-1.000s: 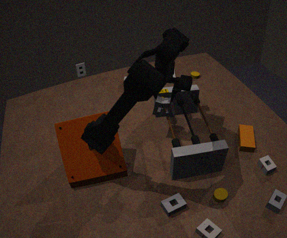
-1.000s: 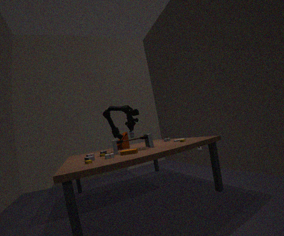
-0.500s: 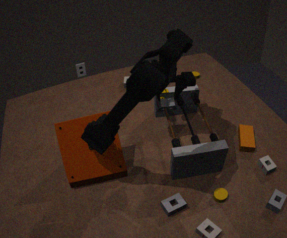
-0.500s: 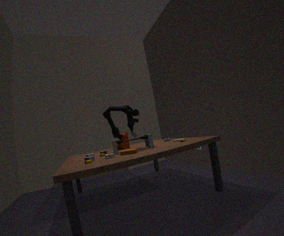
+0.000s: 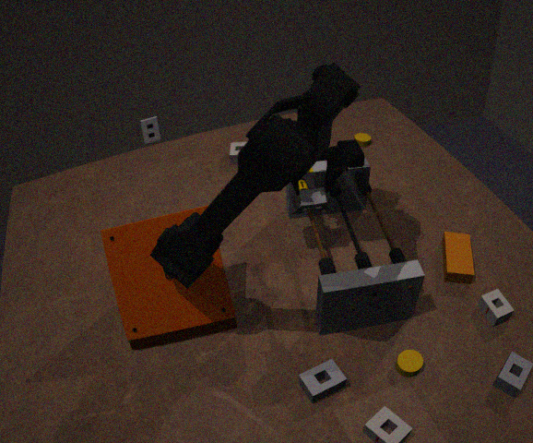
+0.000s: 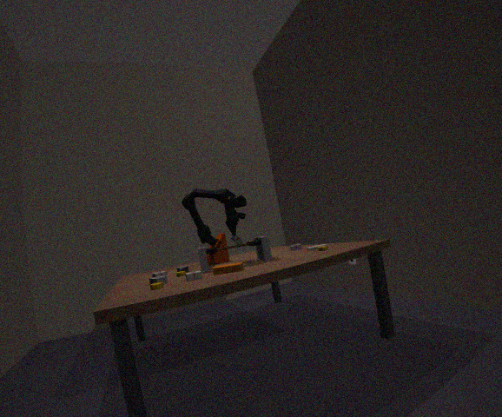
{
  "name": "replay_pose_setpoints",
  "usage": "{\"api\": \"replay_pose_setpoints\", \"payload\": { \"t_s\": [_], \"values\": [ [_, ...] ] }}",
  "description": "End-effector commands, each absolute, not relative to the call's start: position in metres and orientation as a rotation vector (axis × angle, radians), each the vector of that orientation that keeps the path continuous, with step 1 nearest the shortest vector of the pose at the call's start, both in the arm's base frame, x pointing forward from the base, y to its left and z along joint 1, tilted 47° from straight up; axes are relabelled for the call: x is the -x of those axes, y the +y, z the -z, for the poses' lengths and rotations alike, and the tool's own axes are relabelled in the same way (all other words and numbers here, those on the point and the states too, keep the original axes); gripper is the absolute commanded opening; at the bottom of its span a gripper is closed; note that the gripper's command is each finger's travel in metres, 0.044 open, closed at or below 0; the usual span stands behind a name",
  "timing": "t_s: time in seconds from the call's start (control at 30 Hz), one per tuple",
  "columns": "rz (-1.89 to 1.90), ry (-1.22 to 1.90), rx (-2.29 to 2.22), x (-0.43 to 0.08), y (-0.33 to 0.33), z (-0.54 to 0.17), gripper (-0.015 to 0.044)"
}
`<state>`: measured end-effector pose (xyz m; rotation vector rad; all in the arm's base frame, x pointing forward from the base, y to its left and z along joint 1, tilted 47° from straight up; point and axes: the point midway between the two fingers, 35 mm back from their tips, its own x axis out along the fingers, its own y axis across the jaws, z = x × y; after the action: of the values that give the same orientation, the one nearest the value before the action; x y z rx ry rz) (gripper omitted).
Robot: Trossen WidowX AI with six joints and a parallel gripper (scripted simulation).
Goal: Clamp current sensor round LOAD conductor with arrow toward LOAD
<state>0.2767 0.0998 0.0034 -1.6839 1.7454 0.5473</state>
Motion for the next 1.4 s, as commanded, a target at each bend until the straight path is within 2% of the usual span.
{"api": "replay_pose_setpoints", "payload": {
  "t_s": [0.0, 0.63, 1.37],
  "values": [
    [-0.550, 1.742, 1.693, -0.278, 0.094, 0.002, 0.0000],
    [-0.547, 1.743, 1.695, -0.278, 0.072, 0.022, 0.0000],
    [-0.546, 1.746, 1.685, -0.277, 0.076, 0.019, 0.0000]
  ]
}}
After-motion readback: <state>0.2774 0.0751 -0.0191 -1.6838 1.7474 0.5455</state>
